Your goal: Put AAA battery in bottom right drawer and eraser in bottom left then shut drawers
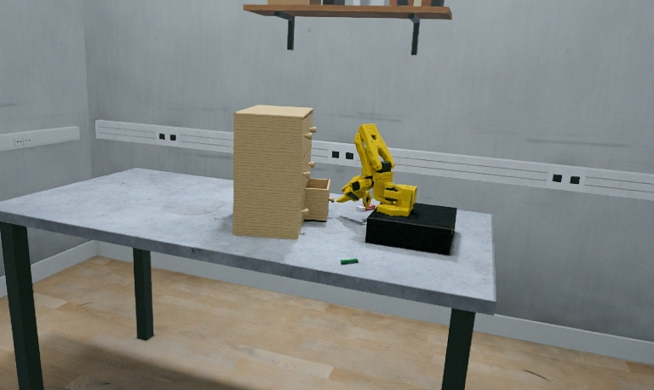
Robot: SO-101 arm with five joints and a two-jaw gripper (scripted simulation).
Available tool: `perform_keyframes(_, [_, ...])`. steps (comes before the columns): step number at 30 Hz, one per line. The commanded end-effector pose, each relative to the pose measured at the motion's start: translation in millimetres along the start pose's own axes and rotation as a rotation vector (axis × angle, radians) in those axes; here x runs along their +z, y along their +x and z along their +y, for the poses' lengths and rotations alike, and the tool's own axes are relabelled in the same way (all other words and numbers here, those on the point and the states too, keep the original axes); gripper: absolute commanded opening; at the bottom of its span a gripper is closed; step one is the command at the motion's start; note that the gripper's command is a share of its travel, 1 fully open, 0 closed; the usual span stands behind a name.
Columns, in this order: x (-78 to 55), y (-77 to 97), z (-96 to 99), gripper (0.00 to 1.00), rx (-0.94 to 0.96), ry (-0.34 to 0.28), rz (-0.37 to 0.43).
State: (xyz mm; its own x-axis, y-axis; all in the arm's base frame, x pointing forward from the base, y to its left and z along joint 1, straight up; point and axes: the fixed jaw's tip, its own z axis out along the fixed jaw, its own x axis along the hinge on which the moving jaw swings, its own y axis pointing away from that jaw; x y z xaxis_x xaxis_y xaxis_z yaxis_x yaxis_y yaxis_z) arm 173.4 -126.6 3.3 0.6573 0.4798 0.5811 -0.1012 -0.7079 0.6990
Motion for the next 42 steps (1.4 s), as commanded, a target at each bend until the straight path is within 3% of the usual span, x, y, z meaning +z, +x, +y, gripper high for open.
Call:
perform_keyframes(1, [-1.2,-0.3,5.3,0.21,0.016,-0.023,-0.001])
perform_keyframes(9, [-1.2,-0.3,5.3,0.21,0.016,-0.023,-0.001])
perform_keyframes(24, [11.2,1.1,6.9,0.21,0.164,0.055,-0.068])
perform_keyframes(42, [14.2,5.5,11.8,0.21,0.311,0.122,-0.148])
